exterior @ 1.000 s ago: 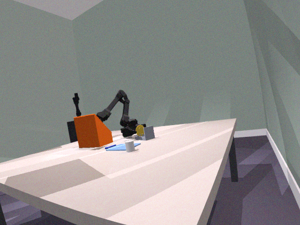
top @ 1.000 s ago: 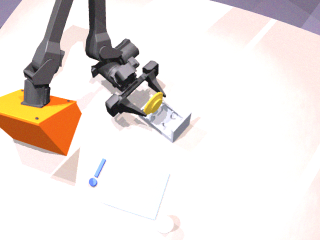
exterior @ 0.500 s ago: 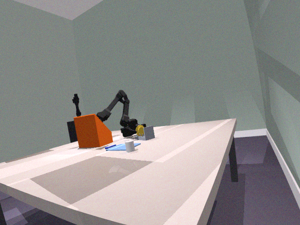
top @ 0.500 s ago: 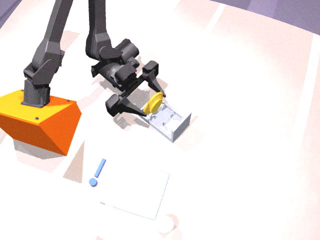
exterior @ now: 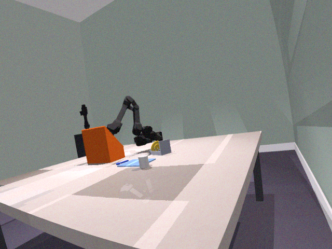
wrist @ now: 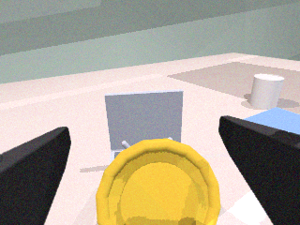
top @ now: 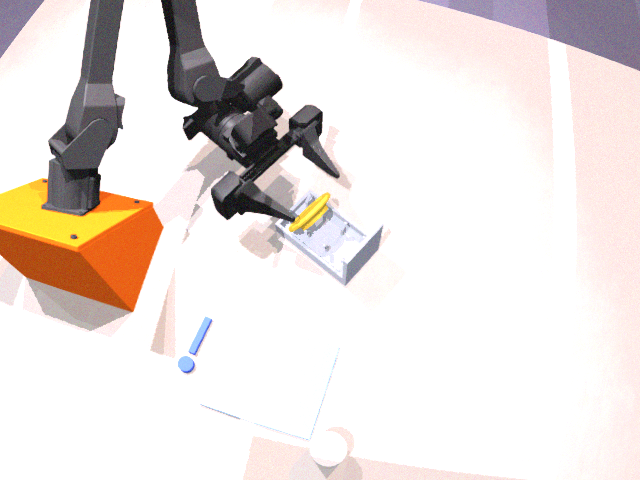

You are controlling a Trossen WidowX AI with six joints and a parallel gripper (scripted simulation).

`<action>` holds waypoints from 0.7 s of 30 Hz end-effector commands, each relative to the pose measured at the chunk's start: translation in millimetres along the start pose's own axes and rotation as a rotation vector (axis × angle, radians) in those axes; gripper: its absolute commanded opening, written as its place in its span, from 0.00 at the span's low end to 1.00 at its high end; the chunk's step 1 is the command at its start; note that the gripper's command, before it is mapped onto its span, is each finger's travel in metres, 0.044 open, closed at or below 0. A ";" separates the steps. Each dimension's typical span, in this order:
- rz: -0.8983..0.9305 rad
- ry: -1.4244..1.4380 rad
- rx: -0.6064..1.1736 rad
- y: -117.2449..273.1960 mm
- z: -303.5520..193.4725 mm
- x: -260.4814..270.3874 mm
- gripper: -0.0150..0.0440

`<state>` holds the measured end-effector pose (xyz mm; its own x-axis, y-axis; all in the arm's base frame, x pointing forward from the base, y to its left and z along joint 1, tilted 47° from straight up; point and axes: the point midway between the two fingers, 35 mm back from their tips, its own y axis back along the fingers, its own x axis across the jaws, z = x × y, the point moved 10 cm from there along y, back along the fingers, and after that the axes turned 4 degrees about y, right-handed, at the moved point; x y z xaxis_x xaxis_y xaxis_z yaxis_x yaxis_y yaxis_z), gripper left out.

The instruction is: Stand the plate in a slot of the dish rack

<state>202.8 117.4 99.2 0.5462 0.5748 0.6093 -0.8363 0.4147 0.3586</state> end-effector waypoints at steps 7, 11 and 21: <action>0.009 -0.003 -0.028 1.0 76.8 -3.7 0.93; 0.009 0.003 -0.030 0.9 81.3 -4.2 0.93; -0.131 0.272 0.071 -25.9 88.7 -6.5 0.93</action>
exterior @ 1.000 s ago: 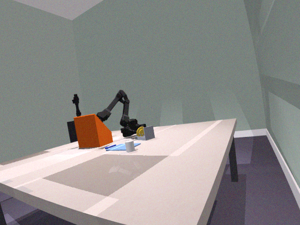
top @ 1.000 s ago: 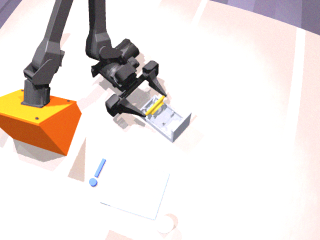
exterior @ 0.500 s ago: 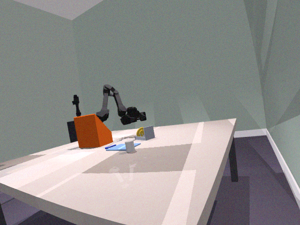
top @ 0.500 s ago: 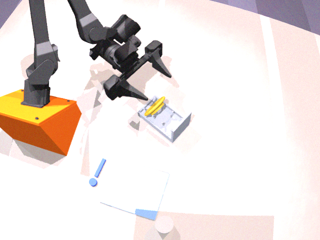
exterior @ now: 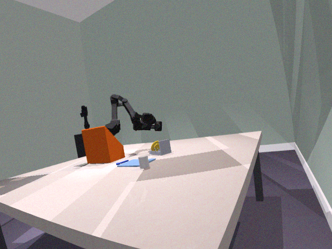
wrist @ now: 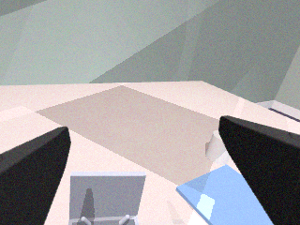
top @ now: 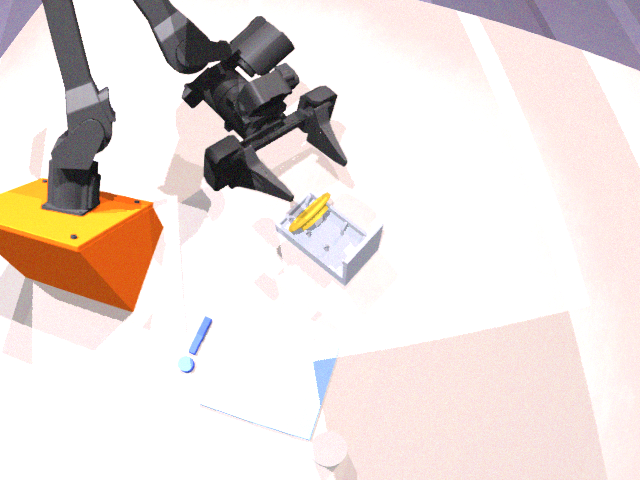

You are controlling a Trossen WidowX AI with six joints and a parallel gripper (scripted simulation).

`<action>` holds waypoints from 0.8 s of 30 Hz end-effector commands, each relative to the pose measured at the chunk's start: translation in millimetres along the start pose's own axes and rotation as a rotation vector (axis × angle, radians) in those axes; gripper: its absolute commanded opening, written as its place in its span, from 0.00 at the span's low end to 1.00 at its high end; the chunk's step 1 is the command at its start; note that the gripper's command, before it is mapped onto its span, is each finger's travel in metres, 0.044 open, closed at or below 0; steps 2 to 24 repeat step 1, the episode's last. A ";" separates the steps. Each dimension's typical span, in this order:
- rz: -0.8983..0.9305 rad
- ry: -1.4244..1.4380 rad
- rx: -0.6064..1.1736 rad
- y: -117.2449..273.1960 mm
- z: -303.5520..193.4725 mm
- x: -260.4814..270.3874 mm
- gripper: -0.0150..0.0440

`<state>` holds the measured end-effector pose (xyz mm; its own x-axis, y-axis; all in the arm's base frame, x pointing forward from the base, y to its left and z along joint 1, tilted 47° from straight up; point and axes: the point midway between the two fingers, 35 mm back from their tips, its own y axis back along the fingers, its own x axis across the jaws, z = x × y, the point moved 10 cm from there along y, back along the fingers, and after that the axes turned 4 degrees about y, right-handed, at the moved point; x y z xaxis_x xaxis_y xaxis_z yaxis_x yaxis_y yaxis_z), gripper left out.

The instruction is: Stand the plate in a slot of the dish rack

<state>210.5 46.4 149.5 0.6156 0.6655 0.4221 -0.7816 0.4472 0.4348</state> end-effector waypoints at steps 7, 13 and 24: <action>-0.051 0.101 0.048 -10.9 4.6 -1.1 0.93; -0.051 0.101 0.048 -10.9 4.6 -1.1 0.93; -0.051 0.101 0.048 -10.9 4.6 -1.1 0.93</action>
